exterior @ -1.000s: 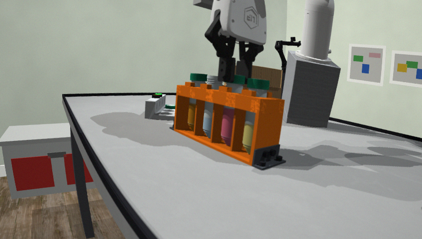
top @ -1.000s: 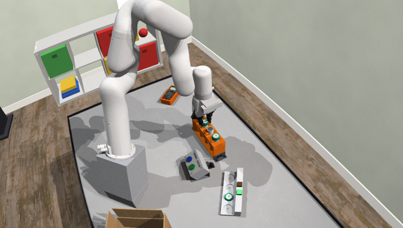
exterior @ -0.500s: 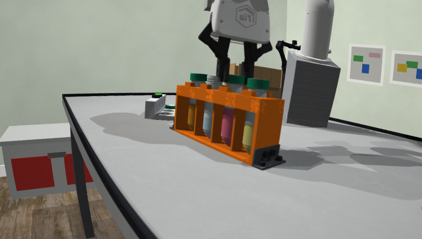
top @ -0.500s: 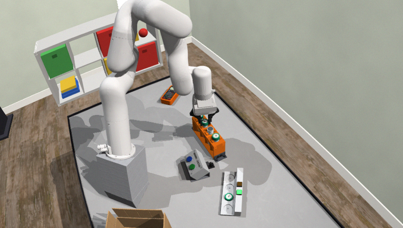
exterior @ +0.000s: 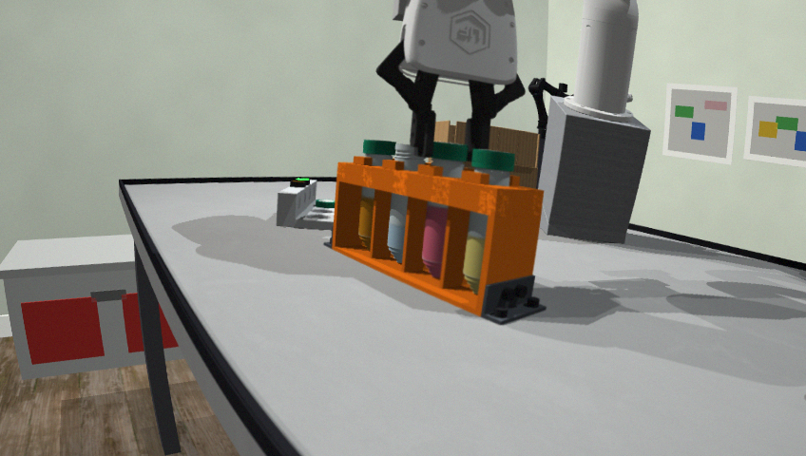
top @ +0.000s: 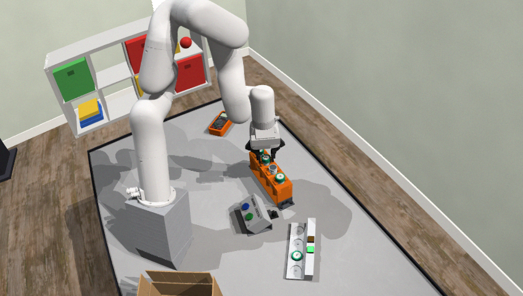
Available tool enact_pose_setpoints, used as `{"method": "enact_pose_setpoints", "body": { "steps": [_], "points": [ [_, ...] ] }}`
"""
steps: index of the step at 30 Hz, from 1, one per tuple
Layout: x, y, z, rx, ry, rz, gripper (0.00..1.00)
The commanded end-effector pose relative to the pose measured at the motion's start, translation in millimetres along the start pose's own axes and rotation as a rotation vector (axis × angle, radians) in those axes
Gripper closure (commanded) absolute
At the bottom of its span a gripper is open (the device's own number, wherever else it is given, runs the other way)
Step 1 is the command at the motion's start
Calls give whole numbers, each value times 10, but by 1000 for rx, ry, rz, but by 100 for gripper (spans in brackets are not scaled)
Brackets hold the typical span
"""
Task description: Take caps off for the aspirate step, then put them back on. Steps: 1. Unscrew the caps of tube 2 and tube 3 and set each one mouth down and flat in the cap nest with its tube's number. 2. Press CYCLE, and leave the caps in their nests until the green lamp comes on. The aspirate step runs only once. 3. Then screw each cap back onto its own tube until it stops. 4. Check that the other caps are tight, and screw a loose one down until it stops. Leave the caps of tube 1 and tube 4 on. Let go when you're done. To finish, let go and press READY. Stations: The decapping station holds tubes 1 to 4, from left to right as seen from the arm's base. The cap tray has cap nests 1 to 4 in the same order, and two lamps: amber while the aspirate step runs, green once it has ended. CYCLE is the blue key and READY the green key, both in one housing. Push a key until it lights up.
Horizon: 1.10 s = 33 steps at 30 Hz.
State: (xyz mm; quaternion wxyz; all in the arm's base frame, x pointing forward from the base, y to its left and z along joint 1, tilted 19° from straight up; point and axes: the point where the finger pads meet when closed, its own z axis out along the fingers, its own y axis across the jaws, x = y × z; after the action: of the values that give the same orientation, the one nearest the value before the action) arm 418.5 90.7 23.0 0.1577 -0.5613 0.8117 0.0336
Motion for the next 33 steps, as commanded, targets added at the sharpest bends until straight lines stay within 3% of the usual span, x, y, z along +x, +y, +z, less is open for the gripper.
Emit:
{"method": "enact_pose_setpoints", "body": {
  "steps": [1,20,30,31,33],
  "points": [
    [-5,-21,-17,5,1,-40,54],
    [-4,-20,-21,4,2,-720,54],
    [-4,-20,-24,4,2,-785,54],
    [-4,-20,-24,4,2,-785,100],
    [-4,-20,-24,4,2,-785,100]
  ]
}}
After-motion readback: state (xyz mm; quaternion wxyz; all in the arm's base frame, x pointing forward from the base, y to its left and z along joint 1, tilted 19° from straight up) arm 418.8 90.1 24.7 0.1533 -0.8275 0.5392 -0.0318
